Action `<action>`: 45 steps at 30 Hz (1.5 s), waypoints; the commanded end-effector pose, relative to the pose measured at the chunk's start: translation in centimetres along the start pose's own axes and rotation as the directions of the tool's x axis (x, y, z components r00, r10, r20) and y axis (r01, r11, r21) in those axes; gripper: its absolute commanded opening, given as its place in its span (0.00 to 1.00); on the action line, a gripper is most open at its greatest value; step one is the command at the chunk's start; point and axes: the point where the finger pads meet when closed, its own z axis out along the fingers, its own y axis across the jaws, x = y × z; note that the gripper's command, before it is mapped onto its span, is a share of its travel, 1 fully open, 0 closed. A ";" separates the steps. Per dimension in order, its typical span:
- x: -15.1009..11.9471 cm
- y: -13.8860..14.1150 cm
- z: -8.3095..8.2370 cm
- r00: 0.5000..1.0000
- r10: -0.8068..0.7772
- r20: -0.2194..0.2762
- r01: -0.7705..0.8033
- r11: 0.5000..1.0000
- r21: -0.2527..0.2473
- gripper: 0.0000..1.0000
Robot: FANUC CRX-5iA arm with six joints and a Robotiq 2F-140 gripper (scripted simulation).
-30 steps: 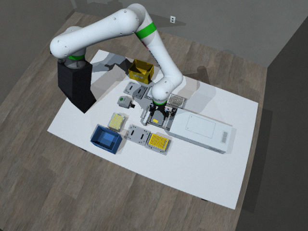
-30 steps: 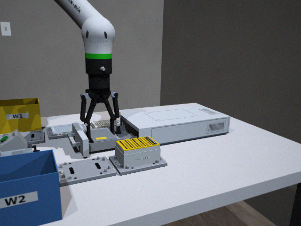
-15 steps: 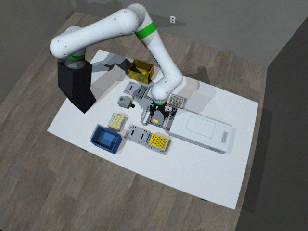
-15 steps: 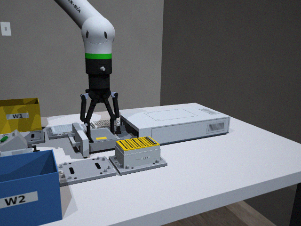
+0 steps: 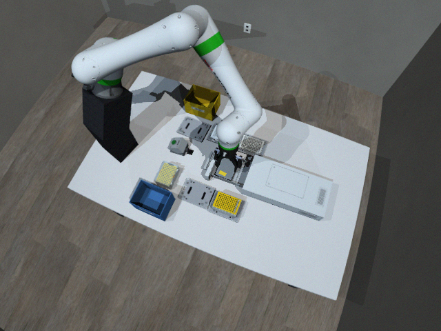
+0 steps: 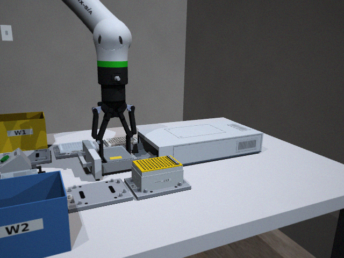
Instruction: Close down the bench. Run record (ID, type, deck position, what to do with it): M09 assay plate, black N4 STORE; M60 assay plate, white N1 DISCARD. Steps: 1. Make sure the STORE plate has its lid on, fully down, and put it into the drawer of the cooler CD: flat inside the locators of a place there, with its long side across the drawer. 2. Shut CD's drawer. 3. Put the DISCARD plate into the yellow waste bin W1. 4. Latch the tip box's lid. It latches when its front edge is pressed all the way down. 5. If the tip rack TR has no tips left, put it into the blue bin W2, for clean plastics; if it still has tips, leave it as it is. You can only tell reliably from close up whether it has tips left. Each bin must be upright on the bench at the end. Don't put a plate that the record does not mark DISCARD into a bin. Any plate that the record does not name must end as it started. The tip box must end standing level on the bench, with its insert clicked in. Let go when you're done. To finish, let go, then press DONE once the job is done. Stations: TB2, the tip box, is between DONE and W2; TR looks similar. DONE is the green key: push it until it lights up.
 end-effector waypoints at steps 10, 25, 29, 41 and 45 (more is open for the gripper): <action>0.0 0.1 0.0 1.000 0.000 0.000 0.000 1.000 -0.002 0.10; 0.0 0.1 0.4 1.000 0.000 0.000 0.000 1.000 -0.002 0.10; 0.0 0.1 0.5 1.000 0.000 0.000 0.000 1.000 -0.002 0.10; 0.0 0.1 0.9 1.000 0.000 0.000 0.000 1.000 -0.002 0.10; 0.0 0.1 1.0 1.000 0.000 0.000 0.000 1.000 -0.002 0.10</action>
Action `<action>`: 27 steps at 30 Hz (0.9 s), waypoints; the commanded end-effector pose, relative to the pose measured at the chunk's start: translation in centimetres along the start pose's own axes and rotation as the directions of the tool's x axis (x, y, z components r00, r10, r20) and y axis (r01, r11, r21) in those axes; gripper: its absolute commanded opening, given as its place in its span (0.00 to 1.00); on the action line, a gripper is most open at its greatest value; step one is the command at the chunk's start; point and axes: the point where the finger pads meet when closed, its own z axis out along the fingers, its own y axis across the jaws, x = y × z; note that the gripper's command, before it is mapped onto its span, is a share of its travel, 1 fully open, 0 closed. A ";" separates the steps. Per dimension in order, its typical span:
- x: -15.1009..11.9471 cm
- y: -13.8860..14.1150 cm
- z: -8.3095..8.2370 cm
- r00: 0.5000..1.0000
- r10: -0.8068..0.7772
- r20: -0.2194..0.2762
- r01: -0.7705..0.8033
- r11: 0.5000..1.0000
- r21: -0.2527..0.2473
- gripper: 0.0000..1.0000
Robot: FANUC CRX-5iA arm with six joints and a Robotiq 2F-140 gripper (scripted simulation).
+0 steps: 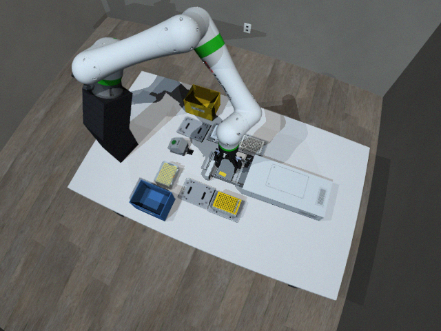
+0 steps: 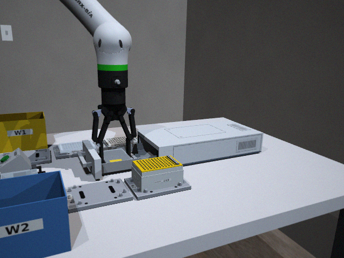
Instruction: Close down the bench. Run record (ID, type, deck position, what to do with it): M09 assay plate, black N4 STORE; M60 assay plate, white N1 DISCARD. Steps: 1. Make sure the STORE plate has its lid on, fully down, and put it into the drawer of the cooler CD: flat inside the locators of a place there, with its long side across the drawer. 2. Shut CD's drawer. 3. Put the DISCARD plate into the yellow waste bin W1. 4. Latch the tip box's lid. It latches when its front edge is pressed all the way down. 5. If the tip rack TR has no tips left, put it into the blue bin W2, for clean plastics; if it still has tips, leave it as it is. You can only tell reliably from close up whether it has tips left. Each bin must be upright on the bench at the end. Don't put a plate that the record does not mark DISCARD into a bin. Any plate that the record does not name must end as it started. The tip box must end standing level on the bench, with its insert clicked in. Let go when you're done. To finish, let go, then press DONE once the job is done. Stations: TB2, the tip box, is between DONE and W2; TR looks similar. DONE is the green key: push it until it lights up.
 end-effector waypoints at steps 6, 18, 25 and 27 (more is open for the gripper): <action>0.0 0.1 0.1 1.000 0.000 0.000 0.000 1.000 -0.002 0.10; 0.0 0.1 0.4 1.000 0.000 0.000 0.000 1.000 -0.002 0.10; 0.0 0.1 0.4 1.000 0.000 0.000 0.000 1.000 -0.002 0.10; 0.0 0.1 0.4 1.000 0.000 0.000 0.000 1.000 -0.002 0.10</action>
